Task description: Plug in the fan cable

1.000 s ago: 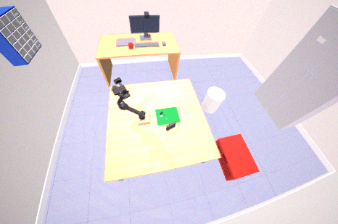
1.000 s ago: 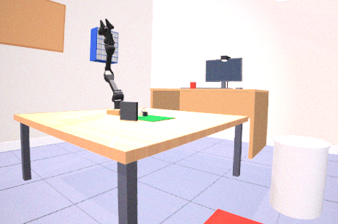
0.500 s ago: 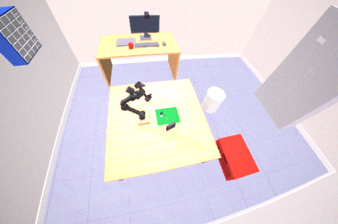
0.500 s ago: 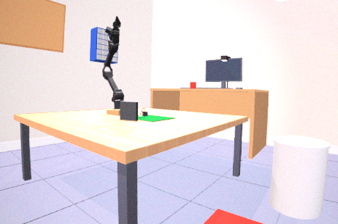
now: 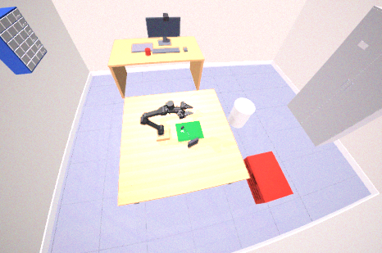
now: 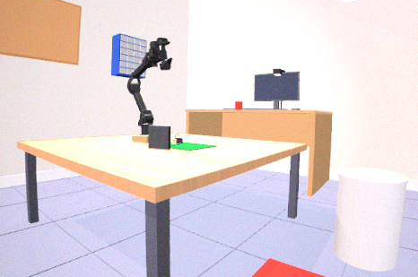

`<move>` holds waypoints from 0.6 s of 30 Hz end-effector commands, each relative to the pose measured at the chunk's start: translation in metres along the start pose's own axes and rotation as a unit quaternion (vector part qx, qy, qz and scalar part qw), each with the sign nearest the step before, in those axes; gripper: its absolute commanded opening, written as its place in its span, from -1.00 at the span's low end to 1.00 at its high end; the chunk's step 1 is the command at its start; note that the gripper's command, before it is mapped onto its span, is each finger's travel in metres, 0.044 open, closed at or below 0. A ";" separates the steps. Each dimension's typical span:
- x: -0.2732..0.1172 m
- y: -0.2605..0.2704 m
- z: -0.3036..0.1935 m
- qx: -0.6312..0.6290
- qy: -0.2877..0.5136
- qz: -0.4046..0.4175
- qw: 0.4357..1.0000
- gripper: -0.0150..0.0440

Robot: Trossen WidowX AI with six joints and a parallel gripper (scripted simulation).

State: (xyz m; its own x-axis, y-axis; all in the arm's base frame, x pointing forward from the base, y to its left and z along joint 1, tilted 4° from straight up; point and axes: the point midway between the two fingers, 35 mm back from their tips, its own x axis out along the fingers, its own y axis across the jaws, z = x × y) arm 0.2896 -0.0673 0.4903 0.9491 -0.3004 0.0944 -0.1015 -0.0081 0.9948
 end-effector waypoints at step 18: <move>-0.047 -0.328 -0.067 0.243 -0.090 -0.571 0.779 1.00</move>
State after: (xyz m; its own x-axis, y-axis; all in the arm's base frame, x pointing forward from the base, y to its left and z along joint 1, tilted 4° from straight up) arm 0.3213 -0.0007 0.2080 0.6216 -0.0072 -0.7833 0.6015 -0.6362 0.4832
